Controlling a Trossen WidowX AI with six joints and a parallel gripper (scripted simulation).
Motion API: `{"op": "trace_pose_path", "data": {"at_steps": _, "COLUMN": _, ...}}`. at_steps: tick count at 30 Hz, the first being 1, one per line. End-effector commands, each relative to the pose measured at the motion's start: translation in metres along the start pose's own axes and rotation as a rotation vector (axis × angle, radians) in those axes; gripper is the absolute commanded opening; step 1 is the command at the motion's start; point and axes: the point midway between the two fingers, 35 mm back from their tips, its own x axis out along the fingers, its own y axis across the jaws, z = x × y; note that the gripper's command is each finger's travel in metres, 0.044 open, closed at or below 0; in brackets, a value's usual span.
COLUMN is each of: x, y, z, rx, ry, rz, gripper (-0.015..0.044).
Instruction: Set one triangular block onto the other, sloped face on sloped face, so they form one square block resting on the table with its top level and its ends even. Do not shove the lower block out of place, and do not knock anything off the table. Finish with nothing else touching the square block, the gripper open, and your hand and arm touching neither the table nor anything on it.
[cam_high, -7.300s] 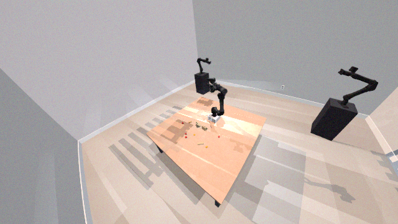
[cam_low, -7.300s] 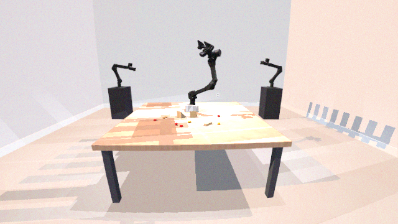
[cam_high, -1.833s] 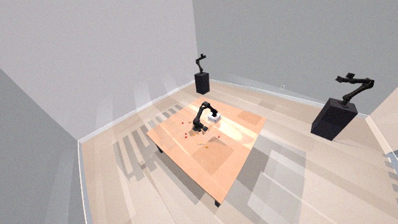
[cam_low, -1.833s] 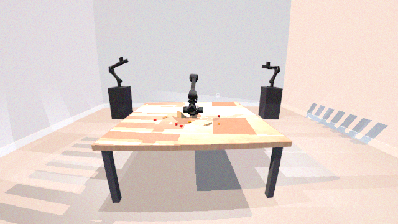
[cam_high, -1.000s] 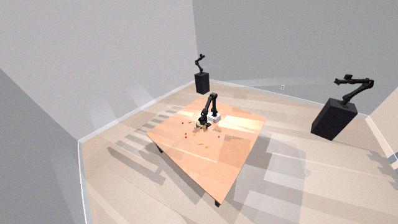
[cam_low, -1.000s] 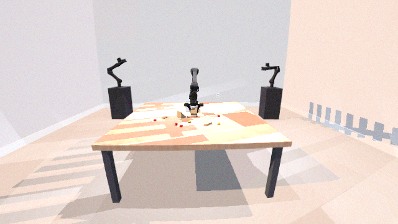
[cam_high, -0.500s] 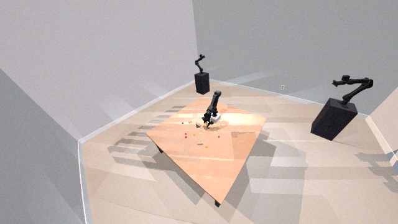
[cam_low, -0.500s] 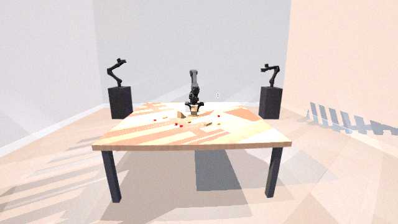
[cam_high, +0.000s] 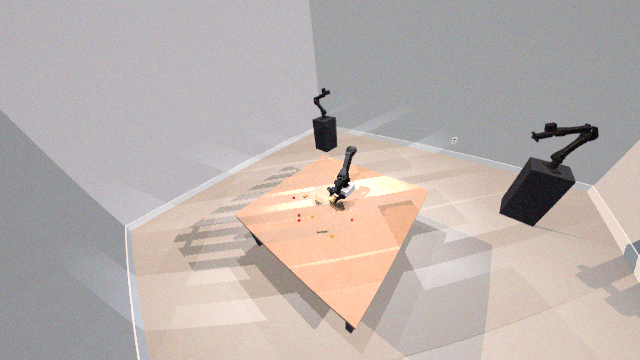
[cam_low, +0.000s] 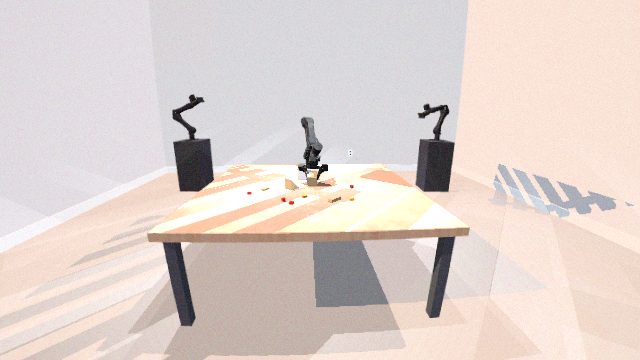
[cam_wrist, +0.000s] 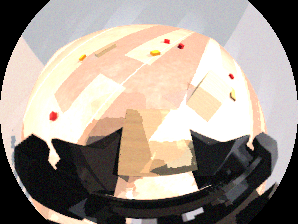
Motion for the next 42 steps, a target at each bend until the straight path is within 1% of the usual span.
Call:
{"op": "trace_pose_path", "data": {"at_steps": 1, "x": 0.0, "y": 0.001, "z": 0.002, "rx": -0.003, "ry": -0.003, "rz": 0.006, "gripper": 0.0157}}
{"op": "trace_pose_path", "data": {"at_steps": 12, "x": 0.0, "y": 0.001, "z": 0.002, "rx": -0.003, "ry": -0.003, "rz": 0.006, "gripper": 0.044}}
{"op": "trace_pose_path", "data": {"at_steps": 23, "x": -0.001, "y": 0.001, "z": 0.003, "rx": -0.003, "ry": -0.003, "rz": 0.006, "gripper": 0.044}}
{"op": "trace_pose_path", "data": {"at_steps": 26, "x": -0.016, "y": 0.003, "z": 0.024, "rx": -0.002, "ry": -0.004, "rz": 0.004, "gripper": 0.044}}
{"op": "trace_pose_path", "data": {"at_steps": 30, "x": -0.059, "y": 0.002, "z": 0.057, "rx": 0.0, "ry": -0.004, "rz": 0.002, "gripper": 0.044}}
{"op": "trace_pose_path", "data": {"at_steps": 32, "x": -0.077, "y": 0.0, "z": 0.064, "rx": 0.0, "ry": -0.004, "rz": 0.0, "gripper": 0.044}}
{"op": "trace_pose_path", "data": {"at_steps": 38, "x": -0.079, "y": -0.001, "z": 0.065, "rx": 0.0, "ry": -0.004, "rz": 0.0, "gripper": 0.044}}
{"op": "trace_pose_path", "data": {"at_steps": 40, "x": -0.074, "y": 0.0, "z": 0.063, "rx": 0.007, "ry": -0.007, "rz": 0.0, "gripper": 0.044}}
{"op": "trace_pose_path", "data": {"at_steps": 42, "x": -0.078, "y": 0.002, "z": 0.043, "rx": 0.007, "ry": 0.073, "rz": 0.009, "gripper": 0.044}}
